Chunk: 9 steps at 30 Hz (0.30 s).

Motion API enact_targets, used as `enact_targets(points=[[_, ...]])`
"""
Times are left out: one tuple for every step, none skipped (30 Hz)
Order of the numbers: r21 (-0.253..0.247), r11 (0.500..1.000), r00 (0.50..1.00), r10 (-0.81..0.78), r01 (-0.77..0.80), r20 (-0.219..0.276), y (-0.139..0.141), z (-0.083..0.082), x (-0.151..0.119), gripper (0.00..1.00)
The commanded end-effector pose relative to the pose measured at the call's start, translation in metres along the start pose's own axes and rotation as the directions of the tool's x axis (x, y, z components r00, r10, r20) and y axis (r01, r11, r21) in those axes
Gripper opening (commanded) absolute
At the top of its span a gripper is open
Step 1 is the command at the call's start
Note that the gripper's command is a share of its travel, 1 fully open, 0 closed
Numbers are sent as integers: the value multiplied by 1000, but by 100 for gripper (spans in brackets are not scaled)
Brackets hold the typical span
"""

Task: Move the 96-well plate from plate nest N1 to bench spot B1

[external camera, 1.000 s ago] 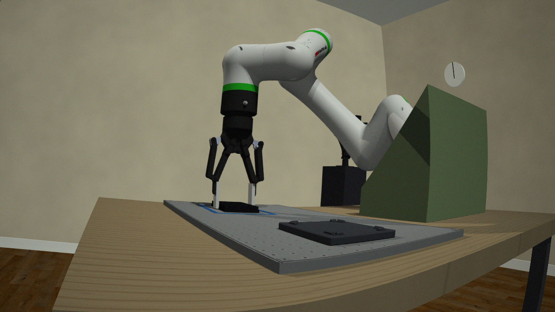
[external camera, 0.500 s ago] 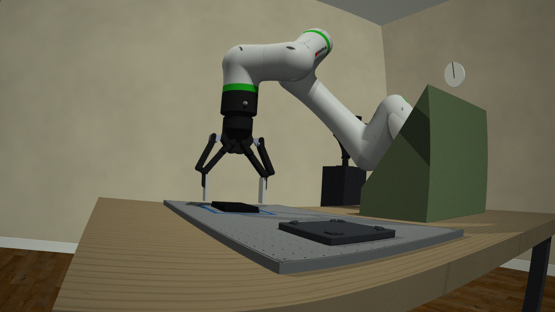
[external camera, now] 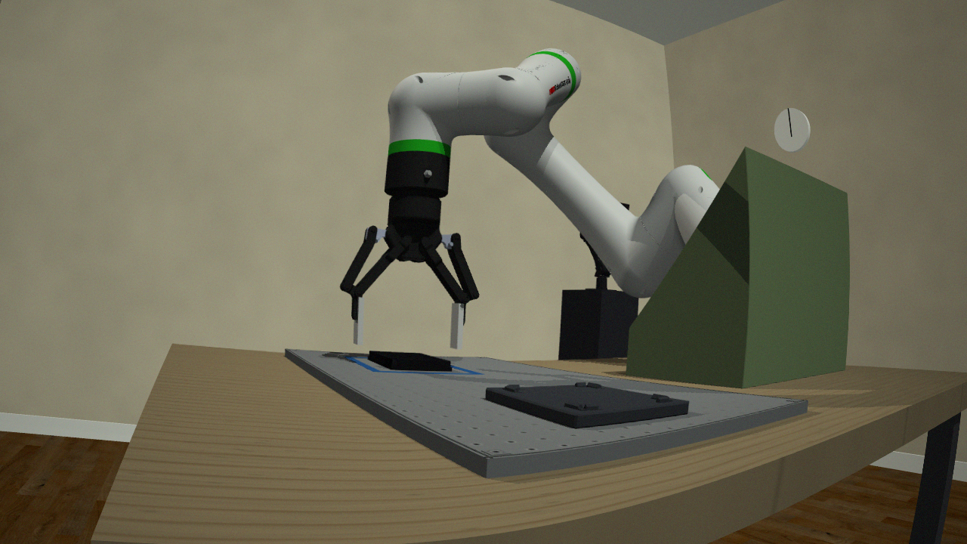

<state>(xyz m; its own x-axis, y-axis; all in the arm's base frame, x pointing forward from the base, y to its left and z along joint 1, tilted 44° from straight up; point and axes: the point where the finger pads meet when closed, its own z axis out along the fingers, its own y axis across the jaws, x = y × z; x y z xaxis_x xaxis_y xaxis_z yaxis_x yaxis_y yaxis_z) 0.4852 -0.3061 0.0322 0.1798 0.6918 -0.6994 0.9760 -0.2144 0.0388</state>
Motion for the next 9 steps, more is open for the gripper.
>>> enact_targets(points=[[0,1000,1000,0,0,0,0,-7,0,100],[0,1000,1000,0,0,0,0,-10,0,100],[0,1000,1000,0,0,0,0,-13,0,100],[0,1000,1000,0,0,0,0,-15,0,100],[0,1000,1000,0,0,0,0,-18,0,100],[0,1000,1000,0,0,0,0,-21,0,100],[0,1000,1000,0,0,0,0,-23,0,100],[0,1000,1000,0,0,0,0,-26,0,100],[0,1000,1000,0,0,0,0,-26,0,100]])
